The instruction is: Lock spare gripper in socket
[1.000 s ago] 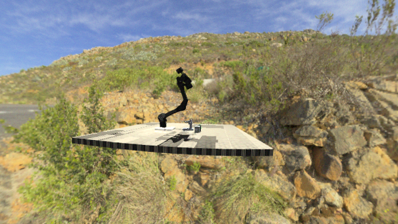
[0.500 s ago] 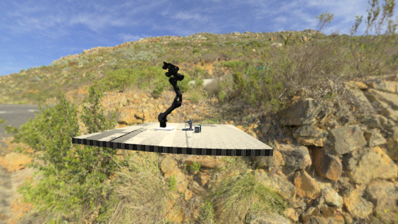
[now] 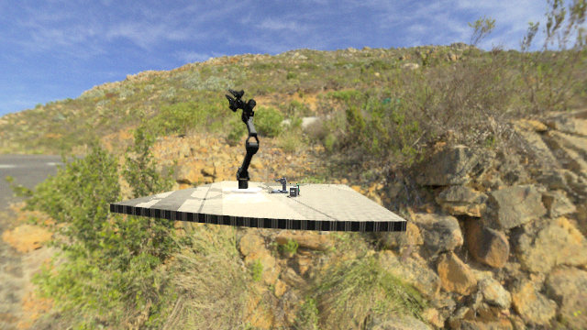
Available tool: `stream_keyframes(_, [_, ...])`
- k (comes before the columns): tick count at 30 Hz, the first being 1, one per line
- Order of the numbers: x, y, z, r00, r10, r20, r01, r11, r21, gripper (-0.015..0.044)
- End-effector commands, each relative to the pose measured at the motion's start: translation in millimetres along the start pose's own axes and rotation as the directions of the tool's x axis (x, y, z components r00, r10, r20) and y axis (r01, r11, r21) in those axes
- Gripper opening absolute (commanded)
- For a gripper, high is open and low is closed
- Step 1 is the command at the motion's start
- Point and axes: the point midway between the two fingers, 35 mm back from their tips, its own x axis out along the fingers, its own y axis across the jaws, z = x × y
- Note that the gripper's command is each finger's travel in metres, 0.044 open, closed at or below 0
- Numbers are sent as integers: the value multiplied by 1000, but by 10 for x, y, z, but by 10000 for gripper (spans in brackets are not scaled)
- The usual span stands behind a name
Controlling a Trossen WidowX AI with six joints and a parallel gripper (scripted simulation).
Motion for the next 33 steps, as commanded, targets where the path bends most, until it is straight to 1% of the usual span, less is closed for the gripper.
stream_keyframes(1, [4, 515, -230, 983, 155, -95, -147, 986, 83, 300])
stream_keyframes(5, [-136, 1090, -500, 920, 336, -204, -301, 936, 184, 300])
stream_keyframes(9, [-425, 1620, -770, 808, 503, -307, -422, 858, 295, 300])
stream_keyframes(13, [-851, 2075, -1021, 651, 646, -398, -502, 760, 412, 300])
stream_keyframes(17, [-1394, 2430, -1234, 457, 756, -469, -538, 655, 530, 300])
stream_keyframes(21, [-2024, 2668, -1388, 237, 826, -511, -528, 551, 646, 300])
stream_keyframes(25, [-2708, 2780, -1469, 3, 854, -520, -474, 459, 751, 300])
stream_keyframes(29, [-3410, 2766, -1462, -229, 841, -491, -381, 387, 840, 300])
stream_keyframes(33, [-4090, 2636, -1361, -443, 791, -422, -256, 340, 905, 300])
